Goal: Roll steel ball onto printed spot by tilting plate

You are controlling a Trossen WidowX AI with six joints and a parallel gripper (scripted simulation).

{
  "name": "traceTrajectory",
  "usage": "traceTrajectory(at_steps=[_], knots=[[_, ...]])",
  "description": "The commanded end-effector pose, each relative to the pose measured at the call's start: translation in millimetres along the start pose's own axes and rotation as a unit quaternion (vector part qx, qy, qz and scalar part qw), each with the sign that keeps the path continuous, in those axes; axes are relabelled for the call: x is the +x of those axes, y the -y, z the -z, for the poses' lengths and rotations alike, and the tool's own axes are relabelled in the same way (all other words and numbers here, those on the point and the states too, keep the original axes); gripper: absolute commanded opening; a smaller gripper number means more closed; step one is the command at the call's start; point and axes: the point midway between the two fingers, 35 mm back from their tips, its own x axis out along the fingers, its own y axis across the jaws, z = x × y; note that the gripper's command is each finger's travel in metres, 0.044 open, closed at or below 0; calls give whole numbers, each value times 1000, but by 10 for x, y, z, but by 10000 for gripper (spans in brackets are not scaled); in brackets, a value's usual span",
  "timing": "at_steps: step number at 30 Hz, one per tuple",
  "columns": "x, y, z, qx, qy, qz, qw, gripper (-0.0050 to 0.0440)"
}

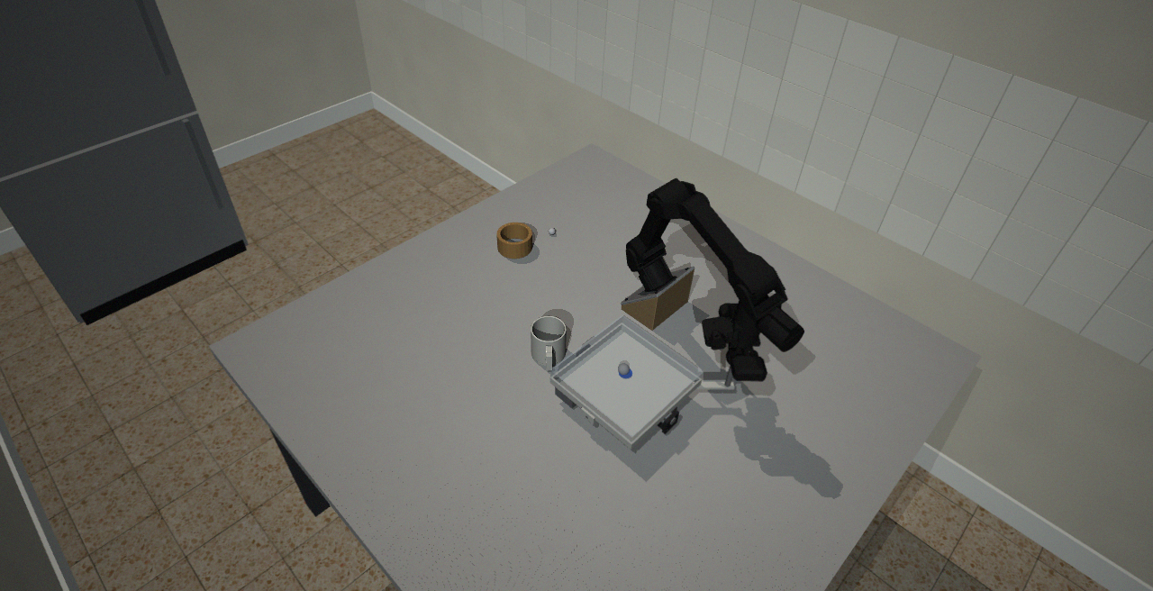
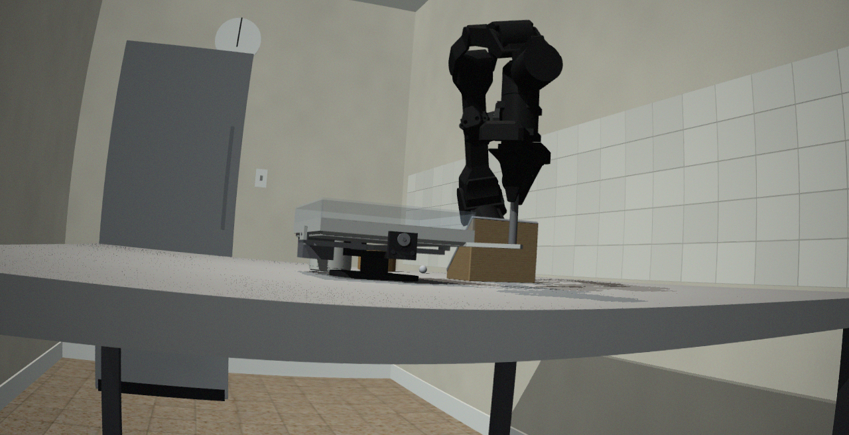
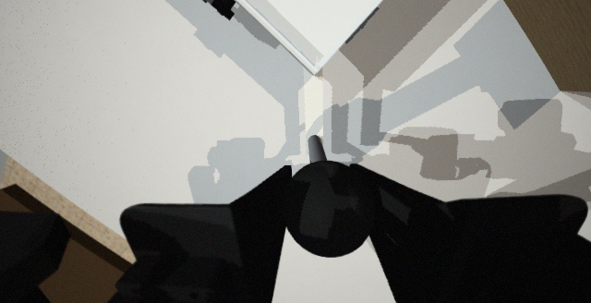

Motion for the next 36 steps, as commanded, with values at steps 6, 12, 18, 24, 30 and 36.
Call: traceTrajectory(at_steps=[6,12,18,24,30,36], knots=[[5,-11,-15,-1,1,-1,1000,150],[6,-8,-14,-1,1,-1,1000,150],[6,-8,-14,-1,1,-1,1000,150],[6,-8,-14,-1,1,-1,1000,150],[6,-8,-14,-1,1,-1,1000,167],[6,-8,-14,-1,1,-1,1000,250]])
